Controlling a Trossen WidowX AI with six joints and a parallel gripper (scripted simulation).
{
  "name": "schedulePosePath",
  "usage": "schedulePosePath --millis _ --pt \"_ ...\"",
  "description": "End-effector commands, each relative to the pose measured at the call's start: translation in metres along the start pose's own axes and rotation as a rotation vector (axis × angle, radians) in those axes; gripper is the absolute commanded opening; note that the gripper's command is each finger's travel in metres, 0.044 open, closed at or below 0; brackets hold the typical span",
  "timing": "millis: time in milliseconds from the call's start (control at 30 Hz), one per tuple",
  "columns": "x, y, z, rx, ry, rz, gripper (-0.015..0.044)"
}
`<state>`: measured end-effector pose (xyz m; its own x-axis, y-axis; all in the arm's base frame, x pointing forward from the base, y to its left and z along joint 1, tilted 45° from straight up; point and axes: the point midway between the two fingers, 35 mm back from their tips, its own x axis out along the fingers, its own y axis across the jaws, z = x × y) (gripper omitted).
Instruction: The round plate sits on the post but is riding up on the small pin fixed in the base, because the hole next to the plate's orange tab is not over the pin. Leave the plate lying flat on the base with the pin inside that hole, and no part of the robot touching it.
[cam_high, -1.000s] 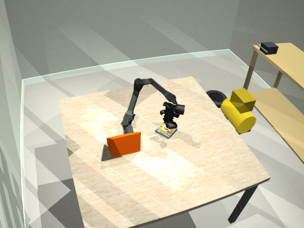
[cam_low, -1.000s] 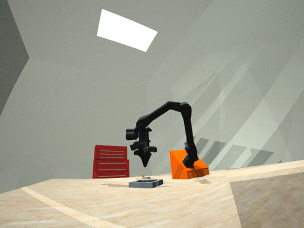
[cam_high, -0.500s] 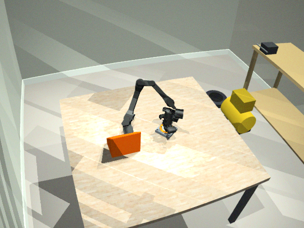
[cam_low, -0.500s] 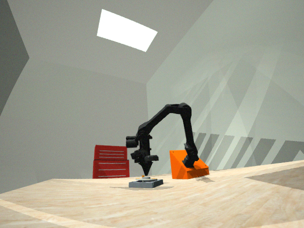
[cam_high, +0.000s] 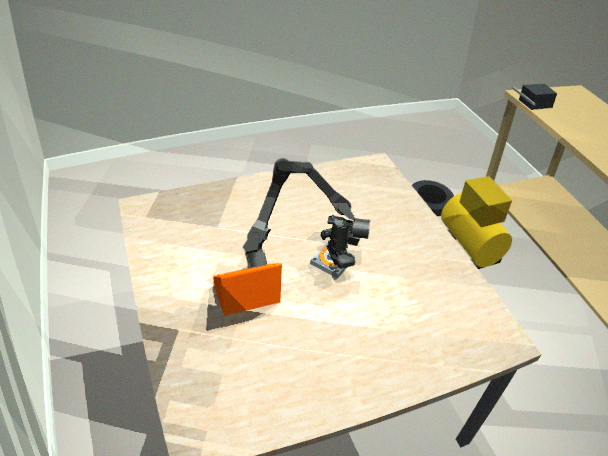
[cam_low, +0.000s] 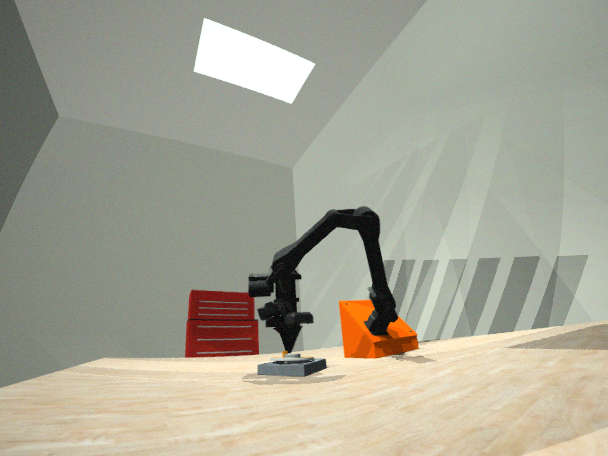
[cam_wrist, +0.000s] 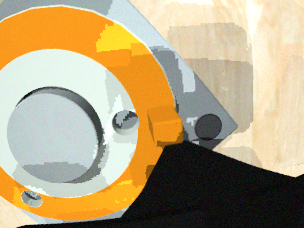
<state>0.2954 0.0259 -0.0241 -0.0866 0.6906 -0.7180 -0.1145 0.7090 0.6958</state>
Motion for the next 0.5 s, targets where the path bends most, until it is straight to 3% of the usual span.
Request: schedulePosePath --millis 0,467 --pt "0.001 -0.002 0.007 0.004 -0.002 0.004 0.0" --pt "0.002 -0.001 0.022 0.004 -0.003 0.004 0.0"
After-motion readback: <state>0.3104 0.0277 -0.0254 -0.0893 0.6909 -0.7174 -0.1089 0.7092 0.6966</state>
